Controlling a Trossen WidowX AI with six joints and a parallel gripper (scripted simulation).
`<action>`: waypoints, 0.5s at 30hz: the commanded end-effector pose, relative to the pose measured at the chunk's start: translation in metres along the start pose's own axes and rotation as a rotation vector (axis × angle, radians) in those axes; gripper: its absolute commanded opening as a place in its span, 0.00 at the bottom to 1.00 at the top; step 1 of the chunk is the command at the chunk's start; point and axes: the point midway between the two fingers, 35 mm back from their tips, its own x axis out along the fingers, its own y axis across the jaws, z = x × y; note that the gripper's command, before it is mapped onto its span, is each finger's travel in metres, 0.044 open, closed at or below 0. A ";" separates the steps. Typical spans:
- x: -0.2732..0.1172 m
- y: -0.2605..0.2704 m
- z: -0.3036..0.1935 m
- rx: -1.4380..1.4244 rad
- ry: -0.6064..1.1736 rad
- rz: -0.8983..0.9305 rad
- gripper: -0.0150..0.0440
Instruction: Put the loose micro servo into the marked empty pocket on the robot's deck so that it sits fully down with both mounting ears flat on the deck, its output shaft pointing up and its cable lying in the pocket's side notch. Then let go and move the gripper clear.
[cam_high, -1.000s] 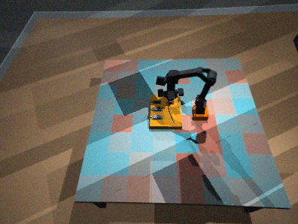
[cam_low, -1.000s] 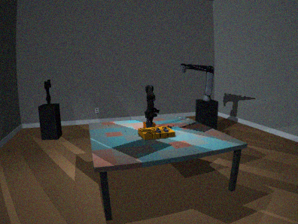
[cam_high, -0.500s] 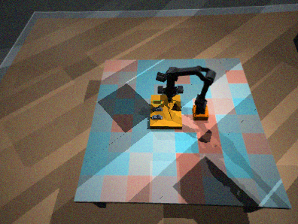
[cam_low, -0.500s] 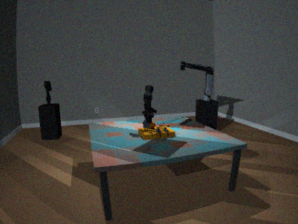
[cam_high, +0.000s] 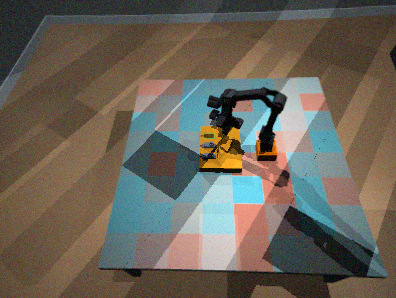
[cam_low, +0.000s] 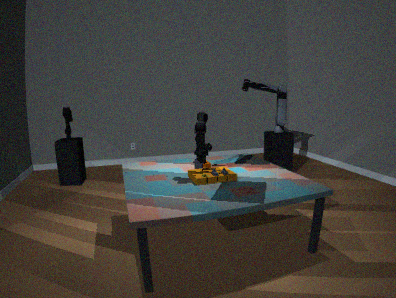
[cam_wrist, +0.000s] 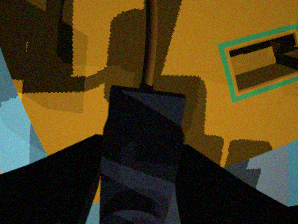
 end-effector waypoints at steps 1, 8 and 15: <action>-0.001 -0.001 -0.001 0.163 0.004 -0.005 0.25; -0.001 -0.001 -0.001 0.406 0.003 -0.006 0.25; -0.001 -0.001 -0.001 0.649 0.002 -0.006 0.25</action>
